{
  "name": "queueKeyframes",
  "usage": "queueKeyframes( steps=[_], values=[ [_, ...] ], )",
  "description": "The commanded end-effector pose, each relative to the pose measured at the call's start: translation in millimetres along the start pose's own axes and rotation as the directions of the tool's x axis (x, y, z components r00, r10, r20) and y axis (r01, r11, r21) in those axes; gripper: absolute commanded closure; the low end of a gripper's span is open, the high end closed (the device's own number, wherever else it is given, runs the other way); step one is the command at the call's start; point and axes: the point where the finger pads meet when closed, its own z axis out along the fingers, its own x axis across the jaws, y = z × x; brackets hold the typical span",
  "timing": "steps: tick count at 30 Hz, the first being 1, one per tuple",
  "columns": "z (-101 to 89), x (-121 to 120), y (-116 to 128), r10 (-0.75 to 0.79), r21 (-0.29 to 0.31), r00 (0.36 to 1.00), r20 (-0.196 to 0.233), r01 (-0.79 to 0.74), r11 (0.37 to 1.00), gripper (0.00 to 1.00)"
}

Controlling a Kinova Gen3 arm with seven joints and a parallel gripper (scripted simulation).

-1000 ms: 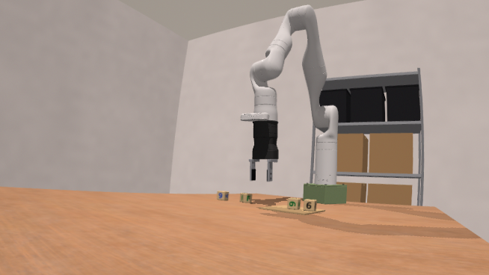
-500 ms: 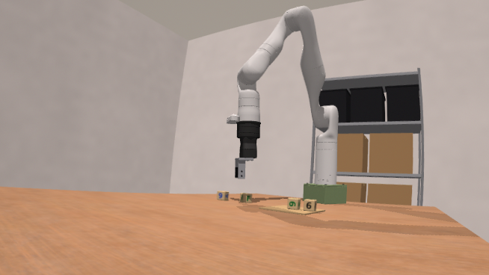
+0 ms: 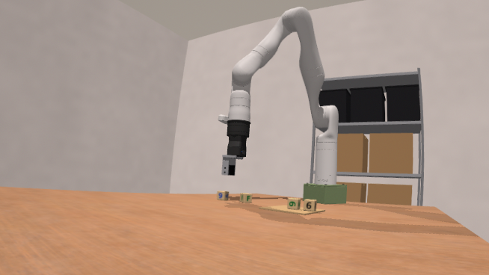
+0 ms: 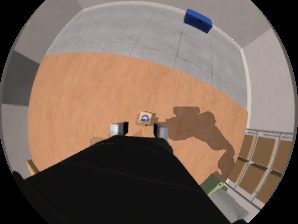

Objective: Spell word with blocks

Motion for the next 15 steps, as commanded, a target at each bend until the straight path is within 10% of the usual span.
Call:
queueKeyframes(
  steps=[1, 15],
  values=[
    [-1.4, 3.4, -6.2, 0.046, 0.006, 0.999, 0.004, -0.046, 0.999, 0.00],
    [-3.9, 9.0, -16.4, 0.158, 0.014, 0.987, 0.016, -0.158, 0.987, 0.00]
  ],
)
